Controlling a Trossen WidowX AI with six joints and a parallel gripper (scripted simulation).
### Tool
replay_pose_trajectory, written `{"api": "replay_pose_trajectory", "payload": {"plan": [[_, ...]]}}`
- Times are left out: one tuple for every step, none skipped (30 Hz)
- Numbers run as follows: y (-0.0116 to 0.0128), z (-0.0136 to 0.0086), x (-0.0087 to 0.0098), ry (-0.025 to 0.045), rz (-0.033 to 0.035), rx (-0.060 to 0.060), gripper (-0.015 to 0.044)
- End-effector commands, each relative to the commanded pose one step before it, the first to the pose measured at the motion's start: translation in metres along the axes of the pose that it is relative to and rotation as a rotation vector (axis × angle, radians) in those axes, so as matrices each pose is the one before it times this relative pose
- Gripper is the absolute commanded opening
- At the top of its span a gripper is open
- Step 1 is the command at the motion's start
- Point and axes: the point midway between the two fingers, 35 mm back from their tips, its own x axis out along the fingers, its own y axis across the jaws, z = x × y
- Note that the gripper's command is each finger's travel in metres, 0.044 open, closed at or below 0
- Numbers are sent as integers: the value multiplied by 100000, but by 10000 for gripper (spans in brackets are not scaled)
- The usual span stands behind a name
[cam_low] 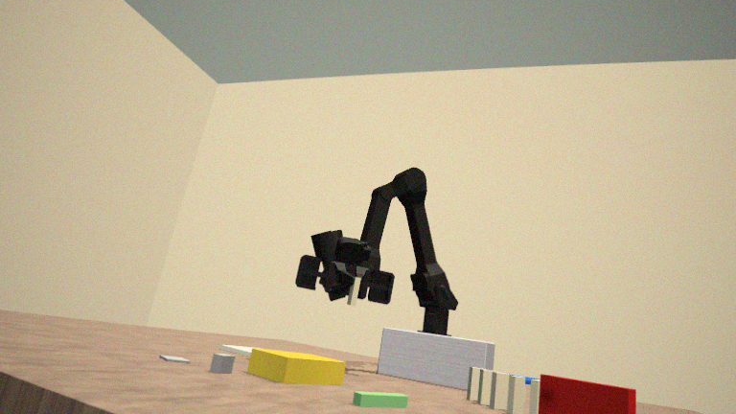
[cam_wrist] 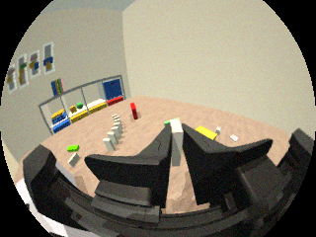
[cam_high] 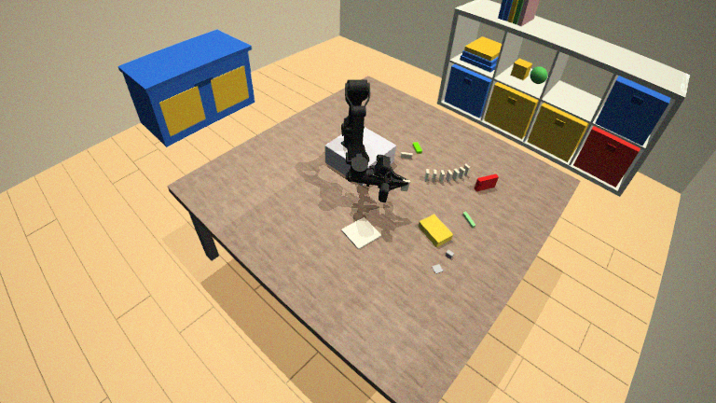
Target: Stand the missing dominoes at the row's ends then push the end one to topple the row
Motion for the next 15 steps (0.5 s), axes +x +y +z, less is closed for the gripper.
{"api": "replay_pose_trajectory", "payload": {"plan": [[-112,-692,195,-60,430,929,29],[-55,-260,66,32,20,91,29],[-54,-256,63,25,12,60,29],[-54,-248,57,12,-3,4,29],[-51,-250,57,12,-3,5,29],[-47,-251,56,12,-3,5,29],[-47,-254,54,4,-12,-28,29],[-44,-256,54,4,-12,-27,29],[-40,-258,54,3,-12,-27,29],[-36,-259,53,3,-12,-27,29],[-32,-260,53,3,-12,-26,29],[-28,-262,52,3,-13,-26,29],[-24,-263,52,2,-13,-26,29],[-20,-264,51,2,-13,-25,29],[-16,-265,50,2,-13,-25,29]]}}
